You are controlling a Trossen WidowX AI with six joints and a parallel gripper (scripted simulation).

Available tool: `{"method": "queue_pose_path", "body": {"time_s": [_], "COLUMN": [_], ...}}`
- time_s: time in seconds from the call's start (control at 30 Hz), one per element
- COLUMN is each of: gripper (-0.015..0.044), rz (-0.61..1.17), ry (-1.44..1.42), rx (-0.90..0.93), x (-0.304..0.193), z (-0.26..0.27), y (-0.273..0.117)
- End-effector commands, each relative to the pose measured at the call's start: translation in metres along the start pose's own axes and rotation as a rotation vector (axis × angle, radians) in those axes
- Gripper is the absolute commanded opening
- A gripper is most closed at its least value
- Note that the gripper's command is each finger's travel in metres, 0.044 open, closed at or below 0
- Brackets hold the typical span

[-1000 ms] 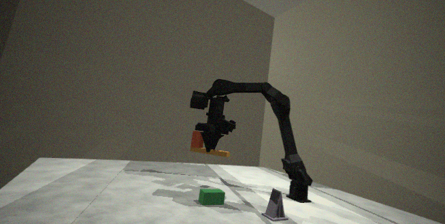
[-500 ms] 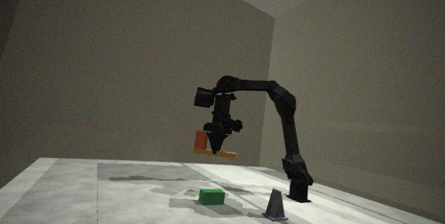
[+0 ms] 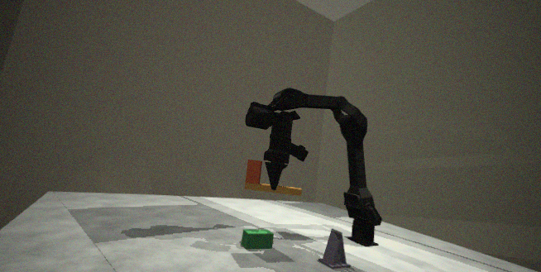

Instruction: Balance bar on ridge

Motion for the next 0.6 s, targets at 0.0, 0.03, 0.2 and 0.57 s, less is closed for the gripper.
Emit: {"method": "queue_pose_path", "body": {"time_s": [0.0, 0.03, 0.2, 0.57], "gripper": [0.0000, 0.0000, 0.0000, 0.0000], "rz": [0.004, 0.004, 0.003, 0.000], "ry": [-0.030, -0.041, -0.096, -0.222], "rx": [0.003, 0.003, 0.001, -0.001], "x": [0.007, 0.009, 0.021, 0.051], "z": [-0.010, -0.013, -0.029, -0.060], "y": [-0.001, -0.001, -0.001, -0.001]}}
Point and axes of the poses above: the point midway between the two fingers, 35 mm back from their tips, its own y axis out along the fingers, its own z axis across the jaws, x = y × z, the point moved 1 cm from there along -y, back along the fingers, and after that the axes turned 12 degrees about -y, right-handed, at the moved point
